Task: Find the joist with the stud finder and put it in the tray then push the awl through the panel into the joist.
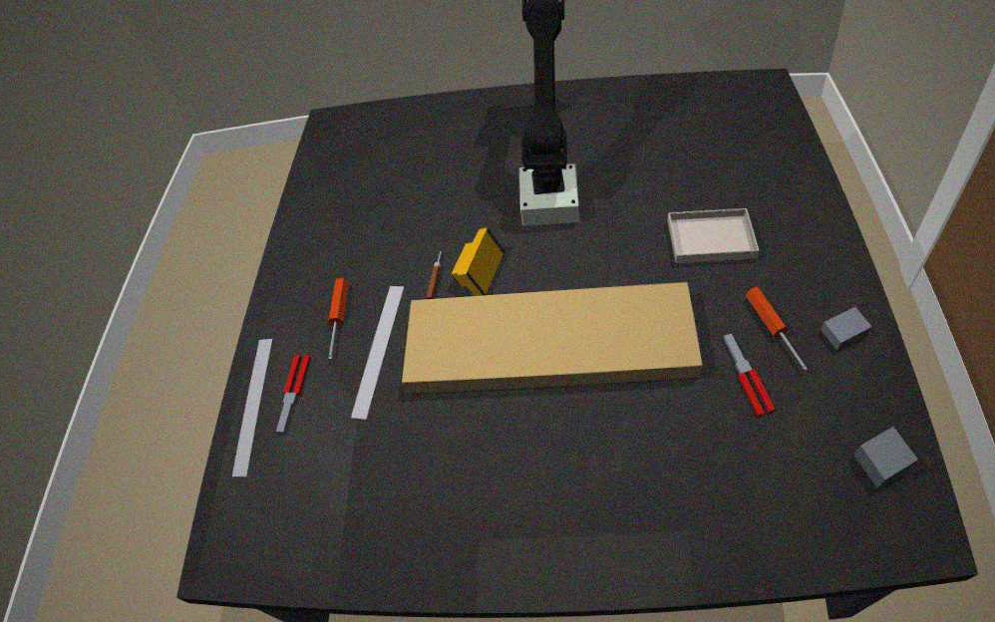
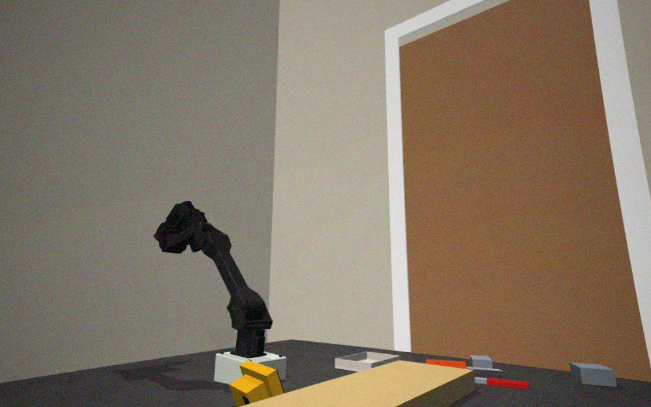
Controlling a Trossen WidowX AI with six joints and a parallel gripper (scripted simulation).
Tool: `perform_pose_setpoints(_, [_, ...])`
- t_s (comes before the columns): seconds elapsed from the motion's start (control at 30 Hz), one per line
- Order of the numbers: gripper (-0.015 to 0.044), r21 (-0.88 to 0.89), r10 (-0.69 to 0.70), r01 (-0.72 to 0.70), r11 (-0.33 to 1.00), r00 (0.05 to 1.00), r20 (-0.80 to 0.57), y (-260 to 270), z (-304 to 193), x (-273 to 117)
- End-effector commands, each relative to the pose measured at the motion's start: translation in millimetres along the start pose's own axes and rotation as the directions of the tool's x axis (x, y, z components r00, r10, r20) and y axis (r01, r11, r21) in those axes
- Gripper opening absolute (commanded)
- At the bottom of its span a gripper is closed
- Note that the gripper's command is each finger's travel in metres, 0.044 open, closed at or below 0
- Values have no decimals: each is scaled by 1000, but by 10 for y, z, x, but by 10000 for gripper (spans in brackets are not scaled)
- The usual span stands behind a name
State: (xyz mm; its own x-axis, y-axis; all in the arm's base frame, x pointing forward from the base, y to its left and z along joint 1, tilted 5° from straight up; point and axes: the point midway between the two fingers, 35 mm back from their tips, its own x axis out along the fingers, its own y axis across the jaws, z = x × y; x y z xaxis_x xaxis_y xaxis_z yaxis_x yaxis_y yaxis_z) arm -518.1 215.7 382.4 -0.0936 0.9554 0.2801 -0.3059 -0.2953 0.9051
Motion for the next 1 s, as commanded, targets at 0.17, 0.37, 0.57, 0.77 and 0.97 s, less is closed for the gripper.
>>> perform_pose_setpoints(0.17, [440, -96, 12, -8, 995, 999, 44, 5, 317, 434])
perform_pose_setpoints(0.37, [440, -264, -5, 50, 963, 986, 167, -253, 918, 1197])
perform_pose_setpoints(0.57, [440, -477, -23, 159, 864, 960, 278, -630, 1666, 1898])
perform_pose_setpoints(0.77, [440, -656, -55, 305, 690, 927, 372, -1086, 2477, 2425])
perform_pose_setpoints(0.97, [440, -777, -113, 449, 441, 887, 449, -1631, 3309, 2775])
